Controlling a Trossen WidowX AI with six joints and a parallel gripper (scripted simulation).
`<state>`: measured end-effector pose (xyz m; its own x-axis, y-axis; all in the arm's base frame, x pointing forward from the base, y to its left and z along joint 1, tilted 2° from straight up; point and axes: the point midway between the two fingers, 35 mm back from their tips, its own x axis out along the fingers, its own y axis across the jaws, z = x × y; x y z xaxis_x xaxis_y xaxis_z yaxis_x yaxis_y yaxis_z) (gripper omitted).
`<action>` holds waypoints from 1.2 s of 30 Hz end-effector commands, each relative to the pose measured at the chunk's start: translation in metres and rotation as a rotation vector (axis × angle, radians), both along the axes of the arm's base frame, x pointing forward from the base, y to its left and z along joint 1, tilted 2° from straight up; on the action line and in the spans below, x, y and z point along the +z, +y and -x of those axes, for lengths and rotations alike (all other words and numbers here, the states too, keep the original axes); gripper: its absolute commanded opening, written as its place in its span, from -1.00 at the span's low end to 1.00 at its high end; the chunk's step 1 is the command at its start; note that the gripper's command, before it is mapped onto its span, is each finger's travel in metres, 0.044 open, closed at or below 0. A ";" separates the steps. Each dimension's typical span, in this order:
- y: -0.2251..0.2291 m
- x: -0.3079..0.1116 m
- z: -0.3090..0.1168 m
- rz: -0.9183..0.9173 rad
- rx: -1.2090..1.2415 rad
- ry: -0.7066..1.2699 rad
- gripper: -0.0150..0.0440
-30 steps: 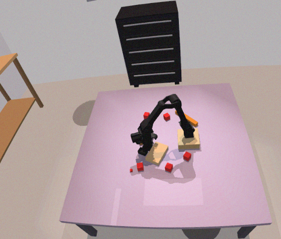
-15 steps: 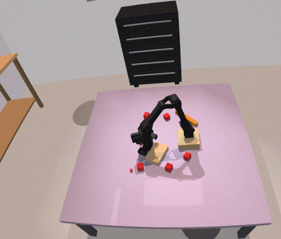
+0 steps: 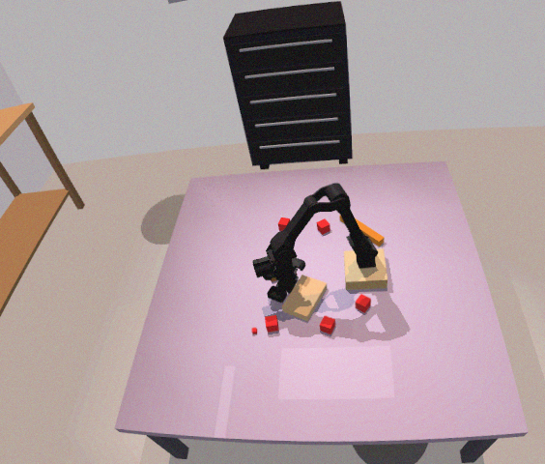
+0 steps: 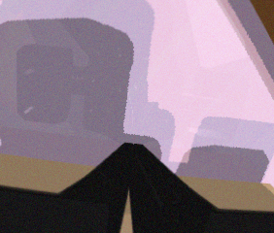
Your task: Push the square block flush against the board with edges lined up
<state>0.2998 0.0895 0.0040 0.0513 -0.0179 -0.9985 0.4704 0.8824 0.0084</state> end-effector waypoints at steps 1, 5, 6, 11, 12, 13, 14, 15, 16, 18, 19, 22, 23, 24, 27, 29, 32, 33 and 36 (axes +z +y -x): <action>-0.002 -0.001 -0.007 -0.001 0.003 0.007 -0.49; -0.004 -0.001 -0.013 -0.001 0.003 0.007 -0.49; -0.005 -0.001 -0.014 -0.001 0.003 0.007 -0.49; -0.008 0.000 -0.022 -0.001 0.003 0.006 -0.49; -0.009 0.000 -0.023 0.000 0.003 0.006 -0.49; -0.009 0.000 -0.025 0.000 0.003 0.006 -0.49; -0.010 0.000 -0.026 0.000 0.003 0.006 -0.49; -0.011 0.000 -0.028 0.000 0.003 0.006 -0.49; -0.011 0.000 -0.029 0.000 0.003 0.006 -0.49; -0.013 0.000 -0.032 0.000 0.003 0.005 -0.49; -0.014 0.000 -0.034 0.000 0.003 0.005 -0.49; -0.016 0.000 -0.038 0.000 0.003 0.005 -0.49; -0.016 0.000 -0.039 0.000 0.003 0.005 -0.49; -0.017 0.000 -0.040 0.000 0.003 0.005 -0.49; -0.015 0.028 -0.035 0.001 0.001 0.003 -0.49; -0.015 0.052 -0.033 0.000 0.003 0.005 -0.49; -0.015 0.055 -0.033 0.000 0.003 0.005 -0.49; -0.015 0.055 -0.033 0.000 0.003 0.005 -0.49; -0.014 0.055 -0.032 0.000 0.003 0.005 -0.49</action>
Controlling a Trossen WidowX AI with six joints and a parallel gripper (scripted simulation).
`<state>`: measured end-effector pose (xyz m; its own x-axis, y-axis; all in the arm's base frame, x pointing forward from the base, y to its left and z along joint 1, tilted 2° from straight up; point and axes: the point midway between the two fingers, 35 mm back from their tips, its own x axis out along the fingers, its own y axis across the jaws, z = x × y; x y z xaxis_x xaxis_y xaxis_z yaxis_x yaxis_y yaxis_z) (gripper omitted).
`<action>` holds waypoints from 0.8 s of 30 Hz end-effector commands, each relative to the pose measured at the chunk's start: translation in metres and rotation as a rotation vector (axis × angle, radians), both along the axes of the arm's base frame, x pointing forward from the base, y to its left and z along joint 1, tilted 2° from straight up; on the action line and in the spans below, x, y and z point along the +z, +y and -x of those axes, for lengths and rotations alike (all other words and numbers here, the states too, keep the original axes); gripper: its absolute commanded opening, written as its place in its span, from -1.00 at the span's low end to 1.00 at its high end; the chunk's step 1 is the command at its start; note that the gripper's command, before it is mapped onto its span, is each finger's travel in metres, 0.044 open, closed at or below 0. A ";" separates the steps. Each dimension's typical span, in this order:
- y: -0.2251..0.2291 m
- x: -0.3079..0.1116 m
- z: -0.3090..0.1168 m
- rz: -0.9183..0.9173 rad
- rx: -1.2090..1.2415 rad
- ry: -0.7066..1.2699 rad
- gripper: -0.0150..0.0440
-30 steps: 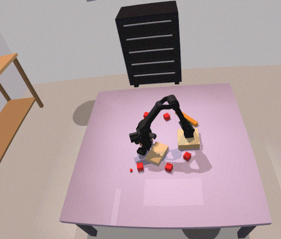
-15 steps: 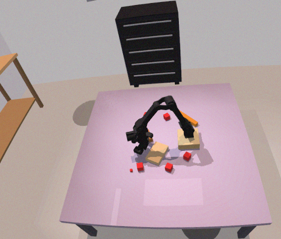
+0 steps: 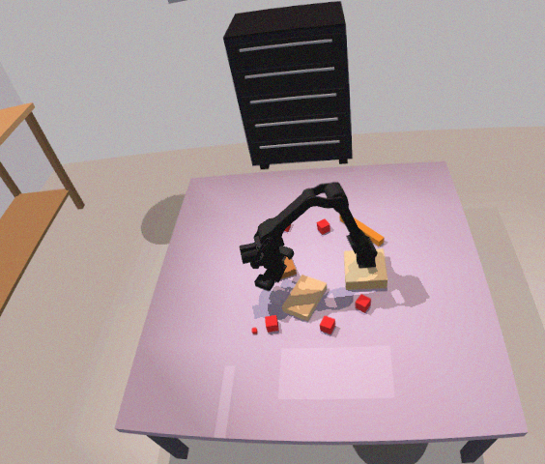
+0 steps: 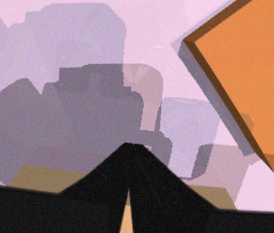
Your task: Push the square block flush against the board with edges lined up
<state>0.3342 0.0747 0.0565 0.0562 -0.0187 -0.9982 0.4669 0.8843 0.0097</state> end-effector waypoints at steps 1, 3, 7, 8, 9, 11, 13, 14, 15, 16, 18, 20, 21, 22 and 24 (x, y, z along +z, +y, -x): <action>0.003 0.004 0.006 -0.001 0.000 0.010 -0.49; 0.010 0.006 0.021 0.000 0.002 0.009 -0.49; 0.029 0.011 0.077 0.001 0.011 0.006 -0.49; 0.032 0.011 0.092 0.001 0.013 0.006 -0.49; 0.034 0.010 0.105 0.002 0.015 0.005 -0.49; 0.037 0.007 0.132 -0.001 0.008 0.011 -0.49; 0.038 0.002 0.160 -0.004 0.001 0.017 -0.49; 0.037 -0.002 0.174 -0.004 -0.002 0.020 -0.49; 0.036 -0.004 0.184 -0.005 -0.005 0.022 -0.49; 0.035 -0.006 0.190 -0.005 -0.006 0.024 -0.49; 0.035 -0.007 0.192 -0.005 -0.007 0.024 -0.49; 0.035 -0.007 0.192 -0.005 -0.007 0.024 -0.49; 0.035 -0.007 0.192 -0.005 -0.007 0.024 -0.49; 0.035 -0.007 0.192 -0.005 -0.007 0.024 -0.49; 0.035 -0.009 0.191 -0.005 -0.007 0.024 -0.49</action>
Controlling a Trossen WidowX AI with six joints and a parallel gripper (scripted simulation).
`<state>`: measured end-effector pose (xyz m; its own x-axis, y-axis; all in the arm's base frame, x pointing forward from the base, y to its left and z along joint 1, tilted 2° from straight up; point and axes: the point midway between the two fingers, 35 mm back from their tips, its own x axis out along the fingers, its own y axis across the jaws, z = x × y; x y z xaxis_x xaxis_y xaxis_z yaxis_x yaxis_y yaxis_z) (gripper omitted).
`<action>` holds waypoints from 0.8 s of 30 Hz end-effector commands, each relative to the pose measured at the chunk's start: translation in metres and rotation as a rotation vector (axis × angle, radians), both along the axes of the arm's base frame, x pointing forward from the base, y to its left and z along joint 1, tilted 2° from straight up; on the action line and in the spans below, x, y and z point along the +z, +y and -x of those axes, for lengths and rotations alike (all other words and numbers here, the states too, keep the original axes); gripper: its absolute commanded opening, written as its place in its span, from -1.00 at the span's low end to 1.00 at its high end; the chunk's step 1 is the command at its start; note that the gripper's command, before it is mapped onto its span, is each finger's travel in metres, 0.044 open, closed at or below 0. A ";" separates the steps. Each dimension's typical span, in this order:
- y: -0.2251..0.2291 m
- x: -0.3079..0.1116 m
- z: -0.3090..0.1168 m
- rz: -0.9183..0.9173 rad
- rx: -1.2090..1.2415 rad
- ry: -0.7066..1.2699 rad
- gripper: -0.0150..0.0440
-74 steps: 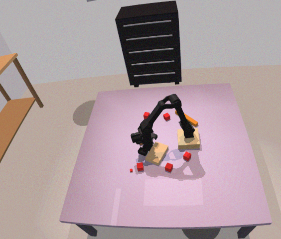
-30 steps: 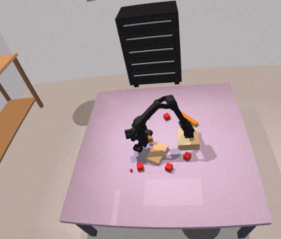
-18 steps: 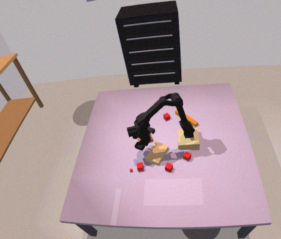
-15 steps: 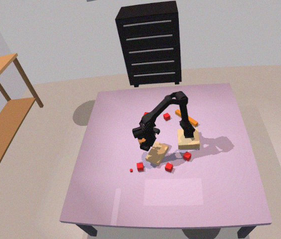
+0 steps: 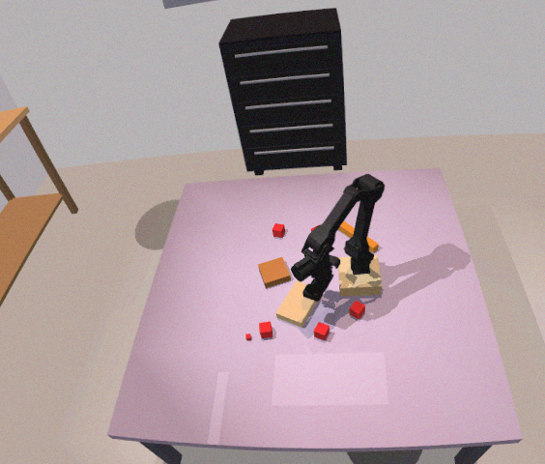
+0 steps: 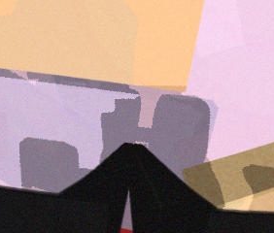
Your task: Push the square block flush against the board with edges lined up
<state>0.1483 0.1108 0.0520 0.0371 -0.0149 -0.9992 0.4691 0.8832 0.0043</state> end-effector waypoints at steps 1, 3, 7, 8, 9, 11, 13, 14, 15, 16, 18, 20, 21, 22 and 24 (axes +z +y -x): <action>-0.001 -0.012 0.005 -0.001 -0.004 0.005 -0.49; -0.001 -0.038 0.004 -0.001 -0.004 0.005 -0.49; -0.003 -0.058 0.005 -0.001 -0.004 0.005 -0.49; -0.003 -0.058 0.005 -0.001 -0.004 0.005 -0.49; -0.003 -0.058 0.005 -0.001 -0.004 0.005 -0.49; -0.003 -0.058 0.005 -0.001 -0.004 0.005 -0.49; -0.003 -0.058 0.004 -0.001 -0.004 0.005 -0.49; -0.003 -0.057 0.003 -0.001 -0.004 0.005 -0.49; -0.004 -0.057 0.002 -0.001 -0.004 0.005 -0.49; -0.004 -0.057 0.001 -0.001 -0.004 0.005 -0.49; -0.005 -0.057 -0.001 0.000 -0.004 0.005 -0.49; -0.005 -0.057 -0.003 0.000 -0.004 0.005 -0.49; -0.006 -0.057 -0.004 0.000 -0.004 0.005 -0.49; -0.006 -0.057 -0.006 0.000 -0.004 0.005 -0.49; -0.007 -0.057 -0.008 0.000 -0.004 0.005 -0.49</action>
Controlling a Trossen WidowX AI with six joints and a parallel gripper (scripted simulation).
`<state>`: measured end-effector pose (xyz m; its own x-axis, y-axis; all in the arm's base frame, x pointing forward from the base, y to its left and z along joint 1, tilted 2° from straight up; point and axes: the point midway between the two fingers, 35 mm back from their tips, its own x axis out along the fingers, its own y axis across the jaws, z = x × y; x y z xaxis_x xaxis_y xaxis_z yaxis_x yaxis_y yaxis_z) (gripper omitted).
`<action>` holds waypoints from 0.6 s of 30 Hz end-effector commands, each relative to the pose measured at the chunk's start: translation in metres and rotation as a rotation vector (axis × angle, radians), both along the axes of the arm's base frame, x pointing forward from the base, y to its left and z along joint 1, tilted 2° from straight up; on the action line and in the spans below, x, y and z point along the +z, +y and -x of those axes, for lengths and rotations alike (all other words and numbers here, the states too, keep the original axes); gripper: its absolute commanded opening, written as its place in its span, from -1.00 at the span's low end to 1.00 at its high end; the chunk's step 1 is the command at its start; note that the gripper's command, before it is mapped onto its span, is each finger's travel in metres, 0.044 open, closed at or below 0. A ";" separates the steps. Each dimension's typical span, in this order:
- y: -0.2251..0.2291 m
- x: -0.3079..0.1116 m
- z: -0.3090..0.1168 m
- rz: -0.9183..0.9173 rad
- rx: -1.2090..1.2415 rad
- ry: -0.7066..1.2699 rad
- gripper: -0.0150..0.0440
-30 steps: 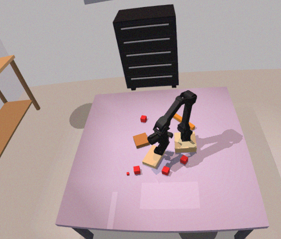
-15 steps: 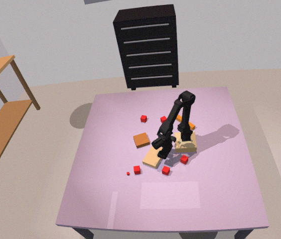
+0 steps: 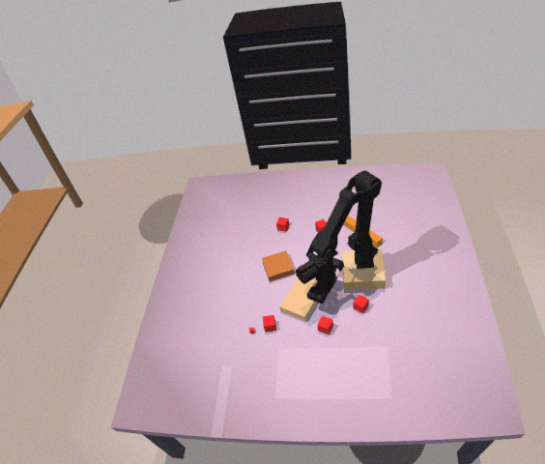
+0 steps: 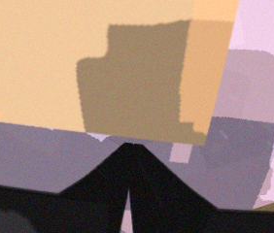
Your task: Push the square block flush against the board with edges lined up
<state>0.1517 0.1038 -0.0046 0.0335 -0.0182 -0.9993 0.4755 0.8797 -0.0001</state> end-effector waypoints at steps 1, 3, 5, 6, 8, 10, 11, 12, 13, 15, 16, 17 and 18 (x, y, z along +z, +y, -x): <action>0.000 0.000 -0.005 -0.003 0.003 0.001 -0.49; -0.001 0.000 -0.008 -0.003 0.003 0.001 -0.49; -0.002 0.000 -0.010 -0.003 0.003 0.001 -0.49; -0.002 0.001 -0.011 -0.003 0.003 0.001 -0.49; -0.003 0.001 -0.013 -0.003 0.003 0.000 -0.49; -0.004 0.001 -0.015 -0.003 0.003 0.000 -0.49; -0.005 0.001 -0.016 -0.003 0.003 0.000 -0.49; -0.005 0.001 -0.018 -0.003 0.003 0.000 -0.49; -0.006 0.001 -0.019 -0.003 0.003 0.000 -0.49; -0.007 0.001 -0.021 -0.003 0.003 0.000 -0.49; -0.007 0.001 -0.022 -0.003 0.003 0.000 -0.49; -0.007 0.001 -0.023 -0.003 0.003 0.000 -0.49; -0.008 0.001 -0.024 -0.003 0.003 0.000 -0.49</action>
